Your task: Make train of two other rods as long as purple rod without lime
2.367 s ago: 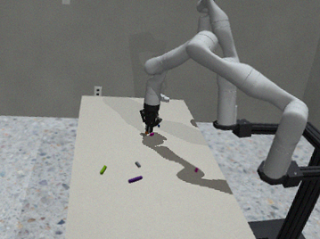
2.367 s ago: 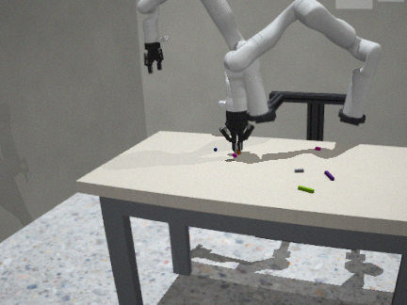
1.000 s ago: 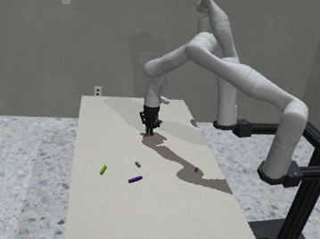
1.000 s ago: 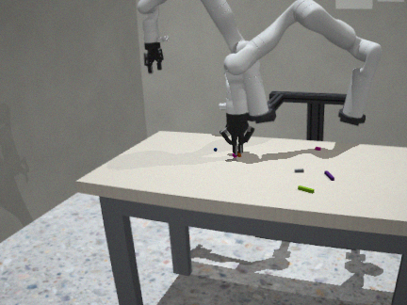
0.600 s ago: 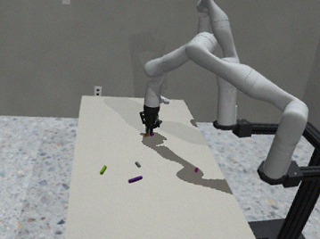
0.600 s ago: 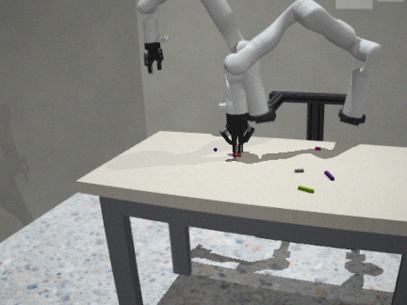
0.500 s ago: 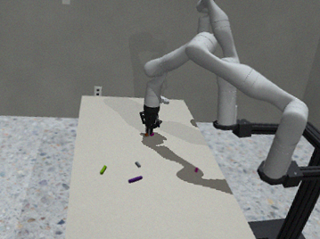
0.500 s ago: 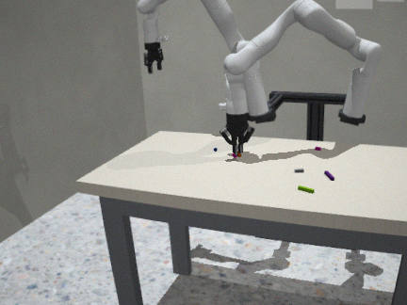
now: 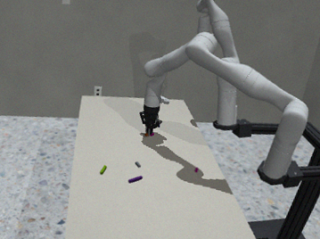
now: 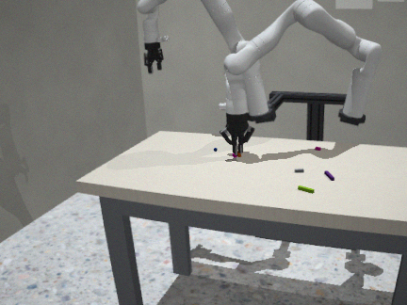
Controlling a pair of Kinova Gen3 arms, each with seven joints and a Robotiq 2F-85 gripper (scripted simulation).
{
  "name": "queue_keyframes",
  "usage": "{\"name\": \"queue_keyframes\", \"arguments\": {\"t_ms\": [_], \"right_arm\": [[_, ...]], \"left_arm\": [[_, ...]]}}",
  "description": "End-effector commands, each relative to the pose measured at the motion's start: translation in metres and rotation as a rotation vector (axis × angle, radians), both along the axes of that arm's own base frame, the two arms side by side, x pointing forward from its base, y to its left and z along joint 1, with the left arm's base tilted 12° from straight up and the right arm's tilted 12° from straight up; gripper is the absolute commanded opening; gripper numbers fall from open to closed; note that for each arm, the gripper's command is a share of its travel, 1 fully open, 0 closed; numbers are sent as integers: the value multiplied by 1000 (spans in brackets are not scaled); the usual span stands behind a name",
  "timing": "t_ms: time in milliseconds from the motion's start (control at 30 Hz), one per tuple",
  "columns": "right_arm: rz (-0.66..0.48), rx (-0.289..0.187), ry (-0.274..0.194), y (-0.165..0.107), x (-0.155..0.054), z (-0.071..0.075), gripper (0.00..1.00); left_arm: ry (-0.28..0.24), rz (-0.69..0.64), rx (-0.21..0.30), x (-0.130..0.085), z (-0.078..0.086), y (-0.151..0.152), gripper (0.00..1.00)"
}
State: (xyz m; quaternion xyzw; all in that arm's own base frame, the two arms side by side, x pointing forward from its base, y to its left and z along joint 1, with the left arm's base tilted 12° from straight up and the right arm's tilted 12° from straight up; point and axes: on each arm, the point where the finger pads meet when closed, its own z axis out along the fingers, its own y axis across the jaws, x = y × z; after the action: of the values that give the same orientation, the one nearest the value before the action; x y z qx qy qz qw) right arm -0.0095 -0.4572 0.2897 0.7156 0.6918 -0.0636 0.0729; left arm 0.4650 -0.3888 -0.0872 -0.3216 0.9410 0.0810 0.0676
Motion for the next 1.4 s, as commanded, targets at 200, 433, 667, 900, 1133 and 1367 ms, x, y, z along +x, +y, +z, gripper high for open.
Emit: {"name": "queue_keyframes", "arguments": {"t_ms": [200, 433, 667, 900, 1133, 1367], "right_arm": [[3, -6, 6, -1, -4, 1, 1000], [3, -6, 6, -1, -4, 1, 1000], [3, -6, 6, -1, -4, 1, 1000], [3, -6, 6, -1, -4, 1, 1000], [3, -6, 6, -1, -4, 1, 1000], [3, -6, 6, -1, -4, 1, 1000]], "left_arm": [[-7, 5, -4, 4, -1, 0, 175], [-9, 18, -5, 6, -1, 0, 175], [-10, 21, -5, 9, 0, 1, 175], [-10, 21, -5, 9, 0, 1, 175], [-10, 21, -5, 9, 0, 1, 175], [-10, 21, -5, 9, 0, 1, 175]]}}
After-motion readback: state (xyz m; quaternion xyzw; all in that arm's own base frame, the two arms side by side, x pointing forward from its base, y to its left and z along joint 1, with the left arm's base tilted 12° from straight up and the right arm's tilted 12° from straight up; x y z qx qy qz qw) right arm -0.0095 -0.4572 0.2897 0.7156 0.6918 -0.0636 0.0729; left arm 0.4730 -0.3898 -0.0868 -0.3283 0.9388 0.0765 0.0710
